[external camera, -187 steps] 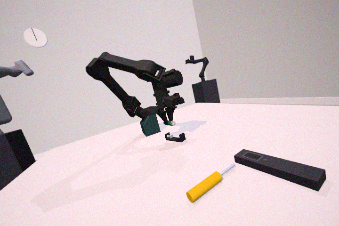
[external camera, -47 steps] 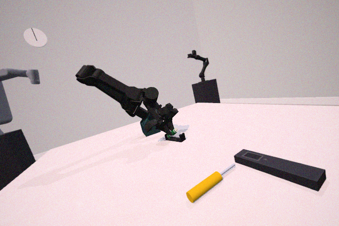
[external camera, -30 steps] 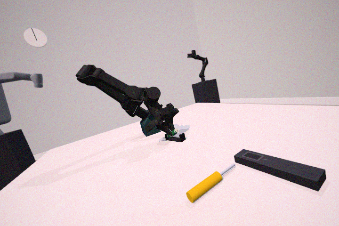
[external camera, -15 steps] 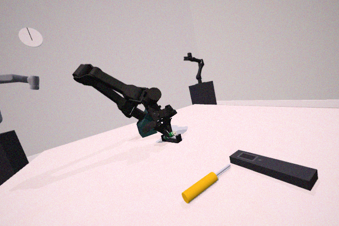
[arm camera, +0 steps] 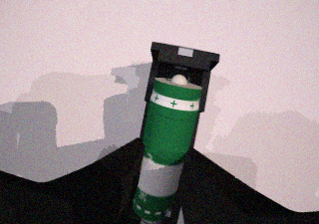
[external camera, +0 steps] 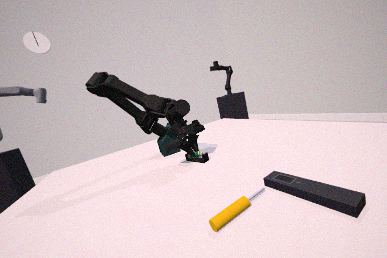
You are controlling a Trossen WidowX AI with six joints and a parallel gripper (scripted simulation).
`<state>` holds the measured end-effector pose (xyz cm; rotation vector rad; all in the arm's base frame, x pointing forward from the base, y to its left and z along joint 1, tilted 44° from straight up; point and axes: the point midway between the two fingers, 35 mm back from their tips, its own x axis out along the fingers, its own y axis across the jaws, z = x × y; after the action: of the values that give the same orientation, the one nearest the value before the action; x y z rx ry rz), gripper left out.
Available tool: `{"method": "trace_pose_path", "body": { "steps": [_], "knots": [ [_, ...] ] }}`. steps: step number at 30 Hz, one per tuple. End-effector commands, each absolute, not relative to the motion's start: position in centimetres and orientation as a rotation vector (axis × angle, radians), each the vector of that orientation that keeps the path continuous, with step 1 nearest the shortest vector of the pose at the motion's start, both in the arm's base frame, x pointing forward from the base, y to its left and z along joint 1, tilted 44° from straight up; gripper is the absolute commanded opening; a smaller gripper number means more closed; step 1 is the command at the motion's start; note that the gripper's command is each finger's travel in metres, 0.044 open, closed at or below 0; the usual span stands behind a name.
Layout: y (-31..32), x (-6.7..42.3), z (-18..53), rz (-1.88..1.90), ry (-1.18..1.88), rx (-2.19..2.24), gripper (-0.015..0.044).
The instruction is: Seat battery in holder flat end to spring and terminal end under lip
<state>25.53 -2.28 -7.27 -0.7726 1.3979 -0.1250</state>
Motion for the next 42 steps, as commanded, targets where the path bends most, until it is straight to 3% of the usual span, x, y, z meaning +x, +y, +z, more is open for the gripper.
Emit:
{"method": "trace_pose_path", "body": {
  "steps": [1, 42],
  "knots": [
    [-2.43, 25.08, -7.68, -0.133, 1.439, -0.773, 0.0064],
    [-2.73, 25.66, -7.73, -0.232, 1.647, -0.748, 0.0064]
  ]
}}
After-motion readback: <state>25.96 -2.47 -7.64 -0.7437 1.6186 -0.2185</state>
